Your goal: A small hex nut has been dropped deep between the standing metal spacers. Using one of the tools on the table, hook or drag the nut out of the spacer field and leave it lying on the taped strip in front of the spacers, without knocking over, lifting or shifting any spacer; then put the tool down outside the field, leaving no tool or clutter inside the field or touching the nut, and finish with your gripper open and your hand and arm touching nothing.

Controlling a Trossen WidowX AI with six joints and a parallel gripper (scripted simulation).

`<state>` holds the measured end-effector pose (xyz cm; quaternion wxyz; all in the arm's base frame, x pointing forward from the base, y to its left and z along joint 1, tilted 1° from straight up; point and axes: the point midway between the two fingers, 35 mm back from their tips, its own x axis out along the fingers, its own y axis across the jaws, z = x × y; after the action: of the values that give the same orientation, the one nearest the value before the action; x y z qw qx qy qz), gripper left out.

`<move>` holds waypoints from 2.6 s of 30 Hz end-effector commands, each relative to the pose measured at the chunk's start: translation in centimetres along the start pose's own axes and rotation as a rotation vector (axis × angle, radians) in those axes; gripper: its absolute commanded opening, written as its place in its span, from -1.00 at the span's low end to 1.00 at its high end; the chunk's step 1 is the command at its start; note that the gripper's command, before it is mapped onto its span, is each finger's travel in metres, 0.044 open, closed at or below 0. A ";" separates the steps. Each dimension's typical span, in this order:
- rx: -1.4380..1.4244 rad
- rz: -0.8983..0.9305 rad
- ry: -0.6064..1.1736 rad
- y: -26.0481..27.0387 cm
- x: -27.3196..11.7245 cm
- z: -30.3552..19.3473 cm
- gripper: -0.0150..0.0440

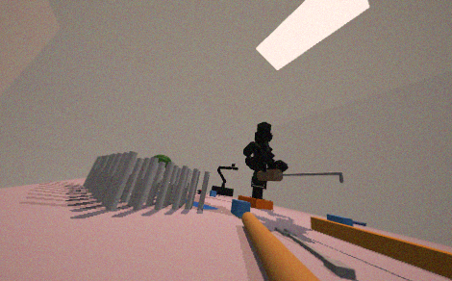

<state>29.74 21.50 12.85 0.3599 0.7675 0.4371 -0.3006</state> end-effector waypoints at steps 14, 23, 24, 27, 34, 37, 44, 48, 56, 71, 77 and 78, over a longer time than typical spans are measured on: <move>0.005 -0.002 -0.007 -0.5 1.5 1.0 -0.49; 0.005 -0.002 -0.007 -0.7 2.2 1.4 -0.49; 0.005 -0.002 -0.007 -0.7 2.3 1.5 -0.49; 0.005 -0.002 -0.007 -0.8 2.5 1.6 -0.49; 0.005 -0.002 -0.007 -1.0 3.1 2.0 -0.49; 0.005 -0.002 -0.007 -1.1 3.3 2.2 -0.49; 0.005 -0.002 -0.007 -1.3 3.8 2.5 -0.49; 0.005 -0.002 -0.007 -1.4 4.0 2.7 -0.49; 0.005 -0.002 -0.007 -1.6 4.6 3.2 -0.49; 0.005 -0.002 -0.007 -2.1 5.5 4.0 -0.49; 0.005 -0.002 -0.007 -2.3 5.9 4.4 -0.49; 0.005 -0.002 -0.007 -2.4 5.9 4.4 -0.49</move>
<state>29.70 21.53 5.58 0.3598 0.7674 0.4371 -0.3009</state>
